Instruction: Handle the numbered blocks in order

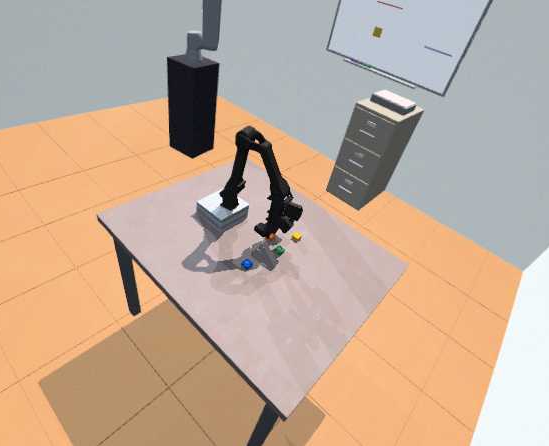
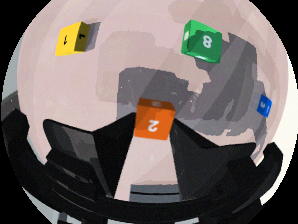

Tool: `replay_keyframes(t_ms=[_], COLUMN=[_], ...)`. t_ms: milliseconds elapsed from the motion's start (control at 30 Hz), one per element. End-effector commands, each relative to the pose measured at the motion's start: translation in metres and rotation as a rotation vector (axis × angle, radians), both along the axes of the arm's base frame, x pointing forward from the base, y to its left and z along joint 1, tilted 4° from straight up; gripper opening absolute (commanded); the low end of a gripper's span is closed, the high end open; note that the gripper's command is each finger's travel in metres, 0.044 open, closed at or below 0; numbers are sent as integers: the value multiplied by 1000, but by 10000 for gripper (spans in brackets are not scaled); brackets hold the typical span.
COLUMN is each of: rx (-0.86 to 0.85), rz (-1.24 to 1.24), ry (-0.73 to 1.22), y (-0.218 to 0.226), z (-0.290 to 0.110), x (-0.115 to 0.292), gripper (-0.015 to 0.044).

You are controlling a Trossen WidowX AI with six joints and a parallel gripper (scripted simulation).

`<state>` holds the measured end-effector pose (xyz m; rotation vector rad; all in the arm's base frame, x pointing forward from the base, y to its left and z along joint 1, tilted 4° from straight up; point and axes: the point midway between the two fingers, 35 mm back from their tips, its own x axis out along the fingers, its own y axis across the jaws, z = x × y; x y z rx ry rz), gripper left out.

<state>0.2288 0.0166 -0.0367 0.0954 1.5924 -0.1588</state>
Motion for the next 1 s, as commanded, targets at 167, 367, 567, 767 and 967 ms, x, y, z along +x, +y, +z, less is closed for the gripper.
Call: replay_keyframes(t_ms=[167, 367, 567, 767, 967], rx=[-4, -4, -4, -4, -4], rz=[3, 3, 3, 3, 3], ry=[4, 4, 4, 4, 4], y=[-1, 0, 0, 0, 0], z=[-1, 3, 11, 14, 14], x=[-1, 0, 0, 0, 0], gripper=[120, 120, 120, 120, 120])
